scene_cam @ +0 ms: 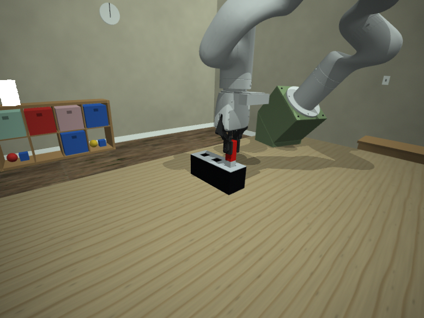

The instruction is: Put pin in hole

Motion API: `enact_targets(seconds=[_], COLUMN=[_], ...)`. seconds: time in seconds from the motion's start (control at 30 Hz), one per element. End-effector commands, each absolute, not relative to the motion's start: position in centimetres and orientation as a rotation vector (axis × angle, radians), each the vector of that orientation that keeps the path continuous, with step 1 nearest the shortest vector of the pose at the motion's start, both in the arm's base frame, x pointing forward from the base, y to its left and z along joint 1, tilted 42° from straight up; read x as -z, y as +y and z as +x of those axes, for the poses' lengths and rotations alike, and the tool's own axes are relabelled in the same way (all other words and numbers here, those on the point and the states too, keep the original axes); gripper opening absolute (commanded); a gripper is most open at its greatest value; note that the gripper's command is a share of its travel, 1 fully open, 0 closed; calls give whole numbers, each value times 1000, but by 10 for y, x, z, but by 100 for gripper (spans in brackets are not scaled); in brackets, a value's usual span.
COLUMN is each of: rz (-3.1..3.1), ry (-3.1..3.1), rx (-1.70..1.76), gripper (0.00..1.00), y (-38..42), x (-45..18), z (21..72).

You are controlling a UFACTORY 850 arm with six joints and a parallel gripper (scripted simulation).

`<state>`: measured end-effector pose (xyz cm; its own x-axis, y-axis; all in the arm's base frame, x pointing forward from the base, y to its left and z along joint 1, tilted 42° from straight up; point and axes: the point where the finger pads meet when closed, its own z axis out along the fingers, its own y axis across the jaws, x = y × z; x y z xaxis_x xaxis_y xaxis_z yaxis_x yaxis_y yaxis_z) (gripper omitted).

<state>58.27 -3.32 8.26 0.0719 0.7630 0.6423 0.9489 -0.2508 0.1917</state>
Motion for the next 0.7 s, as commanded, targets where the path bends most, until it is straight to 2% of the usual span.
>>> enact_targets(seconds=[0.0,0.67], rz=[-2076,-2076], ry=[-1721,-1721], rx=[956,956], gripper=[0,0], y=[-34,-32], x=[-83,-80], z=[583,585])
